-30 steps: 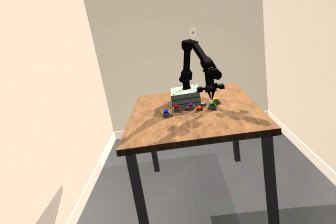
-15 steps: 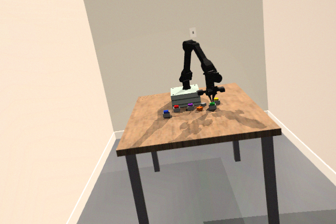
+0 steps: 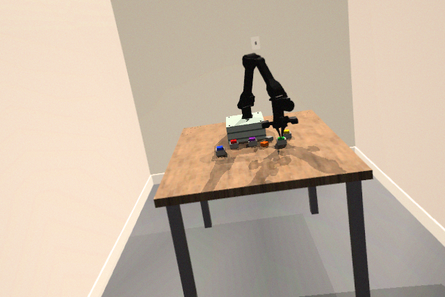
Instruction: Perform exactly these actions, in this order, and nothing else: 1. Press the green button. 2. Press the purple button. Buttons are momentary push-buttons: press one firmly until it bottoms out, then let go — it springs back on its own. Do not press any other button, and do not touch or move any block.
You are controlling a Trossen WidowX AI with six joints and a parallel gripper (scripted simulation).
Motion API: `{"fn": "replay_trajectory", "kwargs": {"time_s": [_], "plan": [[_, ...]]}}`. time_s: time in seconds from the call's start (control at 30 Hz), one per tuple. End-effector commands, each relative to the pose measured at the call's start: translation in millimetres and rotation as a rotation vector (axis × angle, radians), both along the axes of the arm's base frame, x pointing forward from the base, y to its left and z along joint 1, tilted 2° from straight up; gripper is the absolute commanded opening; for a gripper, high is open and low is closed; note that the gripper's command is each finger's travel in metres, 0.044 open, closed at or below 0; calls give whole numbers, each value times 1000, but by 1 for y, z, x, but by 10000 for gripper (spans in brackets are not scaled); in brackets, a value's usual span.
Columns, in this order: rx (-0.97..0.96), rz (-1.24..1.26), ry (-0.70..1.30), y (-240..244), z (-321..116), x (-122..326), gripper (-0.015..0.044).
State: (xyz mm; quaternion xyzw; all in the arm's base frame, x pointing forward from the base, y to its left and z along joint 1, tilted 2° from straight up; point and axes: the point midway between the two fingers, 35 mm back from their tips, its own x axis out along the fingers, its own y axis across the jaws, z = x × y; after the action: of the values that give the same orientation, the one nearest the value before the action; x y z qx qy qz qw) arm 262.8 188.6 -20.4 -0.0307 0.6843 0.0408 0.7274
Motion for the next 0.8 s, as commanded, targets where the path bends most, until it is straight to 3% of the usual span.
{"fn": "replay_trajectory", "kwargs": {"time_s": [0.0,0.3,0.4,0.57,0.7,0.77], "plan": [[-2,4,3,-1,-1,-1,20],[-1,1,1,0,2,0,20],[-2,4,3,-1,29,-2,20],[-2,4,3,-1,35,-2,20],[-1,4,3,-1,90,-5,20],[-1,4,3,-2,94,-6,20]]}}
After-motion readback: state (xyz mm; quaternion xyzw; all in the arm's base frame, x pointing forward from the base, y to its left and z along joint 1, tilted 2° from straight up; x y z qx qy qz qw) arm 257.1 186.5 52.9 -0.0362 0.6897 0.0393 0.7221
